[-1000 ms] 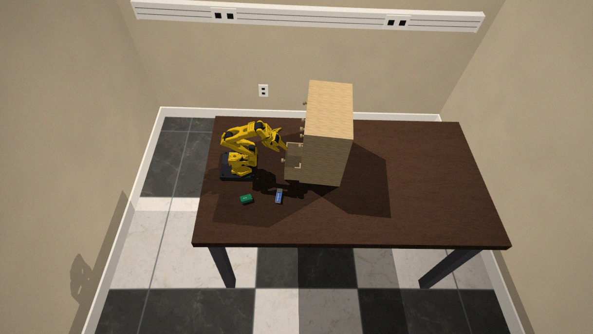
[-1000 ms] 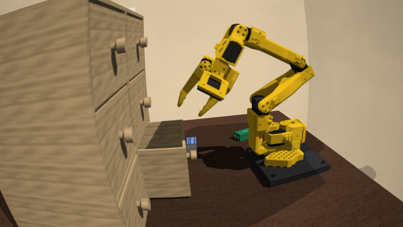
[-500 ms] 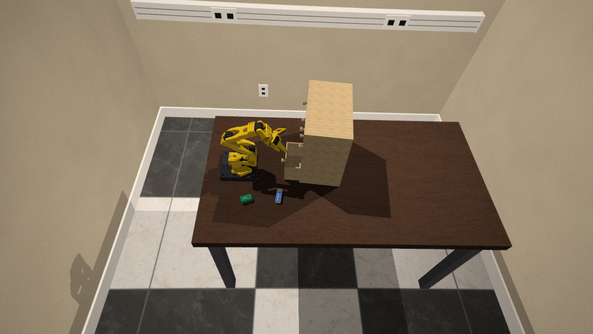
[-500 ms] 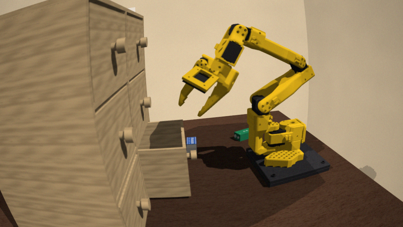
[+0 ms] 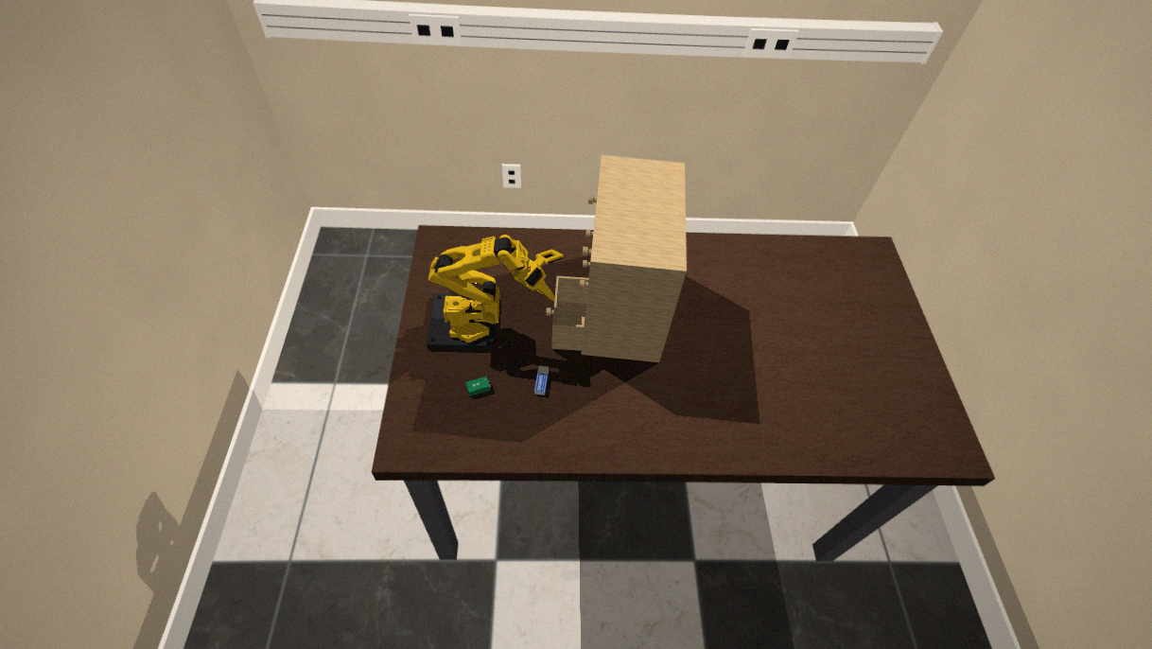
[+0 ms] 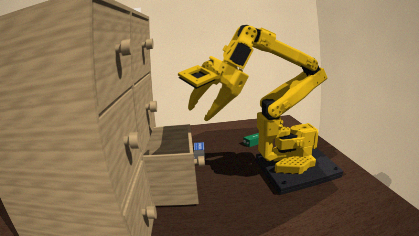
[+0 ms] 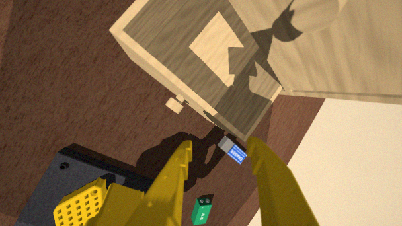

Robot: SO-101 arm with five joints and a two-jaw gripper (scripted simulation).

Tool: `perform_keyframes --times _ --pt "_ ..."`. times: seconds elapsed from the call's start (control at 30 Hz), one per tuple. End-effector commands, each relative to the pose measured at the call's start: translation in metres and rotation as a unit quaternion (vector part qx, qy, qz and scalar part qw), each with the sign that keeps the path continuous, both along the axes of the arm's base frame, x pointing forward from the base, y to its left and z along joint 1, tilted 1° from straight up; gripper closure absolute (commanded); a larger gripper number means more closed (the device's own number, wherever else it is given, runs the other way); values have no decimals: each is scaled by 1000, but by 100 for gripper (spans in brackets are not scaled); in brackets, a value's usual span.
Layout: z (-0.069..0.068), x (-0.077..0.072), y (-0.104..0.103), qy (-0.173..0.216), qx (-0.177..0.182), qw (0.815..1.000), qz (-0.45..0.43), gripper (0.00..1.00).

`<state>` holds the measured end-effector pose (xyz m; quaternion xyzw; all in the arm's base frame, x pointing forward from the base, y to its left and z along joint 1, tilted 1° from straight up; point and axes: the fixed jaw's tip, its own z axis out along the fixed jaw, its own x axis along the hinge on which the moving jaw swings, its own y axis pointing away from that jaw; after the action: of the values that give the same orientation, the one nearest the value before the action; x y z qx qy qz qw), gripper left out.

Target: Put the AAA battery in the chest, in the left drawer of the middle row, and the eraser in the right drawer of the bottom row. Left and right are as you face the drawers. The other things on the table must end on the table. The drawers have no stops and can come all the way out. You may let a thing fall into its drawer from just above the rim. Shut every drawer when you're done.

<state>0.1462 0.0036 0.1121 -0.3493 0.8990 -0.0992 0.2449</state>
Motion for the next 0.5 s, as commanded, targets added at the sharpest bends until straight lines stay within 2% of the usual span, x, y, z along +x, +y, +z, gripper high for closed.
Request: perform_keyframes --times 0.0,0.17,0.23,0.47 --pt "-1 0 -1 6 25 998 -49 79" --pt "0 0 -1 5 56 993 -103 79" --pt "0 0 -1 5 56 993 -103 79" --pt "1 2 -2 4 99 979 -179 79"
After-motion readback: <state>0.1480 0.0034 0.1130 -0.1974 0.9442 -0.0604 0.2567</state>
